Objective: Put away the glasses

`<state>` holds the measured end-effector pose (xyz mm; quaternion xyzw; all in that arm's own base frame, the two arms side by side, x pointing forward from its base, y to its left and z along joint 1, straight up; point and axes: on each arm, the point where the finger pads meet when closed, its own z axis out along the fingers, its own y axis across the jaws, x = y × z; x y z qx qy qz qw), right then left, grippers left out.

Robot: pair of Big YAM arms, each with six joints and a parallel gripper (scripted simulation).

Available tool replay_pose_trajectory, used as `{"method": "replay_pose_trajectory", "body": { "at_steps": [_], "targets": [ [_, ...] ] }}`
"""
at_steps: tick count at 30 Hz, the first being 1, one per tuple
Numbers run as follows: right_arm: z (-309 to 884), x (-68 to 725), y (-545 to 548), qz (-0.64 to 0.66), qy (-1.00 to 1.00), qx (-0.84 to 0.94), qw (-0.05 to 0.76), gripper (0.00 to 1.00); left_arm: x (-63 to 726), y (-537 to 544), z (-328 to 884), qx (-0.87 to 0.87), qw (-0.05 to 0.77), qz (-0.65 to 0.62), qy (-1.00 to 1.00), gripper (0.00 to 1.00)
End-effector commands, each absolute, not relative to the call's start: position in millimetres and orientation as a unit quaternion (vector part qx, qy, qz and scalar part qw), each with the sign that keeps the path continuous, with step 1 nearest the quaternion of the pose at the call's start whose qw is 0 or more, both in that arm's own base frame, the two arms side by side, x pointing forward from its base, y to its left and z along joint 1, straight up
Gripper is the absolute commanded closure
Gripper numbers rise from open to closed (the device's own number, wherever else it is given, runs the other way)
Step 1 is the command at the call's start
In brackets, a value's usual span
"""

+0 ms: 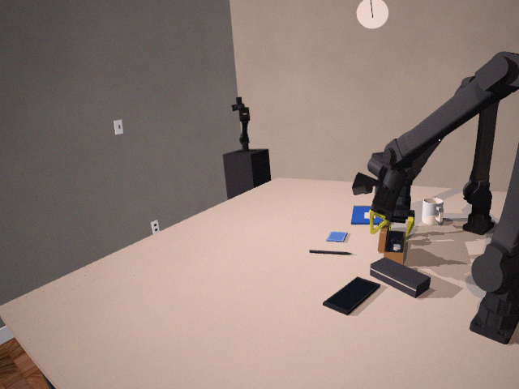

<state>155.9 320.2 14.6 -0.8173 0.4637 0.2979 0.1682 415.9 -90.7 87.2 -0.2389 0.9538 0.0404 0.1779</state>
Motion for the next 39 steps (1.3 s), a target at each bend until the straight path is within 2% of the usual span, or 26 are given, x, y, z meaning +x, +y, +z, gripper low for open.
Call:
{"method": "replay_pose_trajectory", "body": {
  "at_steps": [1,26,39],
  "targets": [
    [13,162,317,0.298,0.483,-0.808,0.157,0.43,402,-106,78,-0.229,0.167,0.037,0.958,1.0],
    [13,162,317,0.298,0.483,-0.808,0.157,0.43,367,-118,58,-0.224,0.147,0.048,0.962,1.0],
    [13,162,317,0.298,0.483,-0.808,0.157,0.43,358,-124,71,-0.227,0.162,0.038,0.96,1.0]
  ]
}}
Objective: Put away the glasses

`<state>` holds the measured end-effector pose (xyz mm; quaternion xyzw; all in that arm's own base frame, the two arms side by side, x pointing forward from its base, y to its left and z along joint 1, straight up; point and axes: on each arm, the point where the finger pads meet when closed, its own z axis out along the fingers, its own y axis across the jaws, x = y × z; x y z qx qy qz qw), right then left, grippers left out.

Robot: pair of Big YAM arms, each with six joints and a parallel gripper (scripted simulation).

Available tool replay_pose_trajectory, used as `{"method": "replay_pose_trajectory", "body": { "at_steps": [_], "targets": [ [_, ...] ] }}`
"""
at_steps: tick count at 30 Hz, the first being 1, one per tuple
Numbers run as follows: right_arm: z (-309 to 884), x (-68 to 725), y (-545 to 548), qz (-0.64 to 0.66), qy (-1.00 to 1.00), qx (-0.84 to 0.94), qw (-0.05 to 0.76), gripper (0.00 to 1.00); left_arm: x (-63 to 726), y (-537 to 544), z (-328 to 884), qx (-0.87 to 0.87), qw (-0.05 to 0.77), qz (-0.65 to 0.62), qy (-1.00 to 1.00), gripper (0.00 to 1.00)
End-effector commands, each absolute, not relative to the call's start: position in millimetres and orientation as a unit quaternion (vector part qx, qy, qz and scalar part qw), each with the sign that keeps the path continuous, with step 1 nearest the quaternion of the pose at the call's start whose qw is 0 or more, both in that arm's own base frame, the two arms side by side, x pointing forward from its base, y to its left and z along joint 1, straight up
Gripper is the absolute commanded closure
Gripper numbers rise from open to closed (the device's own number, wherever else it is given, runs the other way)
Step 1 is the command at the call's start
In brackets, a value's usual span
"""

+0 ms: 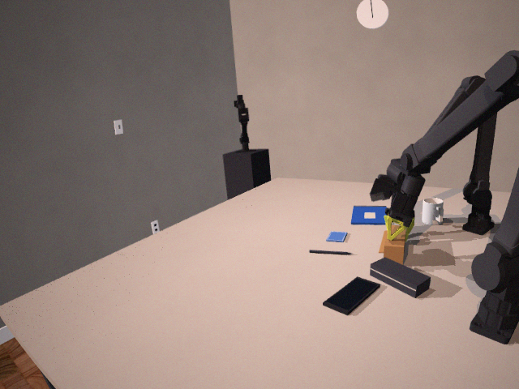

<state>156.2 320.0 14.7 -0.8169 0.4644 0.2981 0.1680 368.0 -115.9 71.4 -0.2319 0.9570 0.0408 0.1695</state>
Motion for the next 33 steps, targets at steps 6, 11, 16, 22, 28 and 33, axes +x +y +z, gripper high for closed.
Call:
{"method": "replay_pose_trajectory", "body": {
  "at_steps": [6,11,16,22,28,33],
  "targets": [
    [13,162,317,0.298,0.483,-0.808,0.157,0.43,353,-126,77,-0.227,0.162,0.037,0.96,1.0],
    [13,162,317,0.298,0.483,-0.808,0.157,0.43,365,-134,110,-0.229,0.183,0.027,0.956,1.0],
    [13,162,317,0.298,0.483,-0.808,0.157,0.43,361,-136,124,-0.23,0.184,0.027,0.955,1.0],
    [13,162,317,0.298,0.483,-0.808,0.157,0.43,357,-138,142,-0.231,0.187,0.026,0.955,1.0],
    [13,162,317,0.298,0.483,-0.808,0.157,0.43,353,-140,160,-0.232,0.189,0.024,0.954,1.0],
    [13,162,317,0.298,0.483,-0.808,0.157,0.43,350,-142,167,-0.231,0.187,0.027,0.954,1.0]
  ]
}}
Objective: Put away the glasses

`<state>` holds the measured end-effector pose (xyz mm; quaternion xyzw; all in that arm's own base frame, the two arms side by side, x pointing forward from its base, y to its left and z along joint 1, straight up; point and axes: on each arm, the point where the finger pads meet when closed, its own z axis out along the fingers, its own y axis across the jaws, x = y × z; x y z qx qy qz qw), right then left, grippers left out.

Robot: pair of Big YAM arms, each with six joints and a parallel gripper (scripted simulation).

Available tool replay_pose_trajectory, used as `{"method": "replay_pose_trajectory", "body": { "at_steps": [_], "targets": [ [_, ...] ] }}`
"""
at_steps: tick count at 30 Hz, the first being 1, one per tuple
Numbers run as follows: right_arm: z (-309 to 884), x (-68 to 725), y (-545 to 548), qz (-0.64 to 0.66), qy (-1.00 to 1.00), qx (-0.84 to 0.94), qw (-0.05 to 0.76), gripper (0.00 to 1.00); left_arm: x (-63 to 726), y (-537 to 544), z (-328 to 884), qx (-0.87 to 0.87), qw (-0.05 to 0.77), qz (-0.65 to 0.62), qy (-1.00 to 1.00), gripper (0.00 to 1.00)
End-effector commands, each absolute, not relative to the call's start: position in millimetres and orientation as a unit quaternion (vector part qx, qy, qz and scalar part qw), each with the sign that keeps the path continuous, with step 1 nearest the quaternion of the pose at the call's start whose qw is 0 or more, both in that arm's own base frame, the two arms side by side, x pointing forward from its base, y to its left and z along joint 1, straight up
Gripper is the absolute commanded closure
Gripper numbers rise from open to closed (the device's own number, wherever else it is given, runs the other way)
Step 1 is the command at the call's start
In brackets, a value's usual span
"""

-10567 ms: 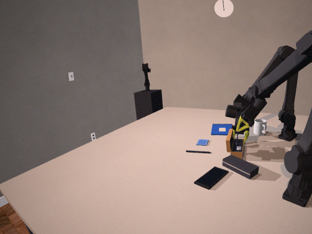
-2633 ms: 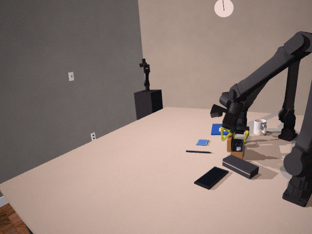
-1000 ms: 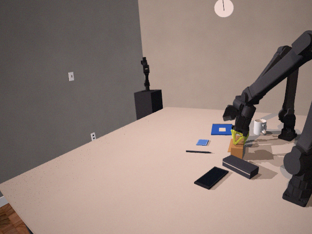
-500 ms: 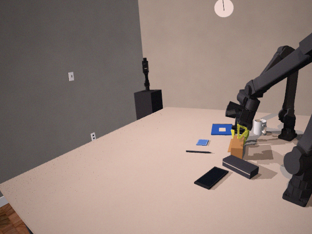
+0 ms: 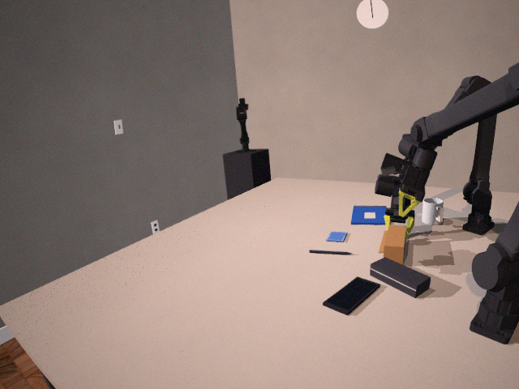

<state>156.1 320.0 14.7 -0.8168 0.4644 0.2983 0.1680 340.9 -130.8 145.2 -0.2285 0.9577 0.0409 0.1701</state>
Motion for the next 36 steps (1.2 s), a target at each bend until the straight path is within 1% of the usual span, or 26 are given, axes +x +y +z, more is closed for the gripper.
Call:
{"method": "replay_pose_trajectory", "body": {
  "at_steps": [1,2,3,12,16,18,20,22,23,31,33,36],
  "targets": [
    [13,162,317,0.298,0.483,-0.808,0.157,0.43,350,-142,167,-0.231,0.187,0.027,0.954,1.0],
    [13,162,317,0.298,0.483,-0.808,0.157,0.43,346,-133,150,-0.236,0.171,0.042,0.956,1.0],
    [13,162,317,0.298,0.483,-0.808,0.157,0.43,366,-132,178,-0.238,0.206,0.014,0.949,1.0],
    [13,162,317,0.298,0.483,-0.808,0.157,0.43,425,-129,215,-0.172,0.287,-0.046,0.941,1.0],
    [13,162,317,0.298,0.483,-0.808,0.157,0.43,450,-120,255,-0.151,0.351,-0.075,0.921,1.0],
    [13,162,317,0.298,0.483,-0.808,0.157,0.43,450,-120,255,-0.151,0.351,-0.075,0.921,1.0],
    [13,162,317,0.298,0.483,-0.808,0.157,0.43,467,-117,253,-0.139,0.361,-0.075,0.919,1.0],
    [13,162,317,0.298,0.483,-0.808,0.157,0.43,478,-110,270,-0.128,0.39,-0.082,0.908,1.0],
    [13,162,317,0.298,0.483,-0.808,0.157,0.43,479,-104,299,-0.124,0.423,-0.09,0.893,1.0],
    [13,162,317,0.298,0.483,-0.808,0.157,0.43,518,-71,368,-0.072,0.534,-0.084,0.838,1.0],
    [13,162,317,0.298,0.483,-0.808,0.157,0.43,517,-60,402,-0.059,0.573,-0.079,0.814,1.0],
    [13,162,317,0.298,0.483,-0.808,0.157,0.43,527,-56,394,-0.052,0.573,-0.071,0.815,1.0]
  ]
}}
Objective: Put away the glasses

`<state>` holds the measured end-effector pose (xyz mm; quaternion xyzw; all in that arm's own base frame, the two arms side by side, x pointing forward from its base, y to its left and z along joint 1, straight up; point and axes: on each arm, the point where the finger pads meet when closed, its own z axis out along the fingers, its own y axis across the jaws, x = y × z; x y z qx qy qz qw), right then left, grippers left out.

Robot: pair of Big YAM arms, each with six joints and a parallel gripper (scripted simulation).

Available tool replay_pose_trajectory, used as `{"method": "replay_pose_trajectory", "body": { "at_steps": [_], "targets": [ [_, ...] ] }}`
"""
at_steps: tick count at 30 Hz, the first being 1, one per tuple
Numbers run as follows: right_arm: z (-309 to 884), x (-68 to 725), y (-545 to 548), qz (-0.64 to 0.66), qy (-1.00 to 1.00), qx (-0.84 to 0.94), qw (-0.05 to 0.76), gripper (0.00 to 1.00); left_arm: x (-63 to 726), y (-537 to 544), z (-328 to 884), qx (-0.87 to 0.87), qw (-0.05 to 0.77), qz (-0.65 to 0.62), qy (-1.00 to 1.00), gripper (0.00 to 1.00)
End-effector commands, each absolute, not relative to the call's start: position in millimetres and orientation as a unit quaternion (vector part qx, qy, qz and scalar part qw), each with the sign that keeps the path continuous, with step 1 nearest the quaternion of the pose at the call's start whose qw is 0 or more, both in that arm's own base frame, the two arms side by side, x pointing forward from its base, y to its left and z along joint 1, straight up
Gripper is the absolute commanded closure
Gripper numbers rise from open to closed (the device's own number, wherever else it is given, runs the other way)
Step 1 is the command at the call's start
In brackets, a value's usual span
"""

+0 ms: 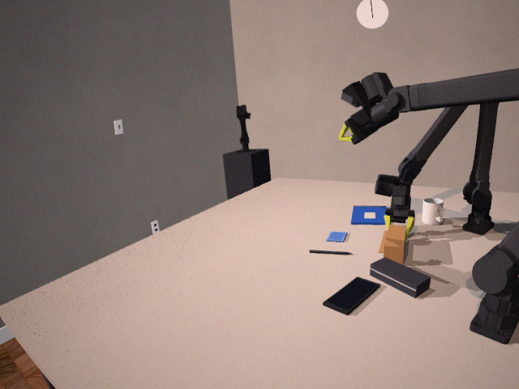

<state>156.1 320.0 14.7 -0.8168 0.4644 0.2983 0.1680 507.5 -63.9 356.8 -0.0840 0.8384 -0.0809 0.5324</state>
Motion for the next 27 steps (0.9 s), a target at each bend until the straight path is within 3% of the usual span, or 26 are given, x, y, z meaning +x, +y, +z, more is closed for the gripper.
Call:
{"method": "replay_pose_trajectory", "body": {
  "at_steps": [1,10,18,23,24,27],
  "targets": [
    [13,162,317,0.298,0.483,-0.808,0.157,0.43,531,-53,403,-0.047,0.585,-0.068,0.807,1.0],
    [13,162,317,0.298,0.483,-0.808,0.157,0.43,527,-3,513,0.009,0.711,0.0,0.703,1.0],
    [13,162,317,0.298,0.483,-0.808,0.157,0.43,532,-14,481,0.019,0.699,-0.008,0.714,1.0],
    [13,162,317,0.298,0.483,-0.808,0.157,0.43,511,4,544,-0.007,0.738,-0.006,0.675,1.0],
    [13,162,317,0.298,0.483,-0.808,0.157,0.0,511,2,542,-0.007,0.737,-0.006,0.676,1.0],
    [15,166,321,0.297,0.479,-0.809,0.168,0.0,525,-4,512,-0.003,0.718,-0.01,0.696,1.0]
  ]
}}
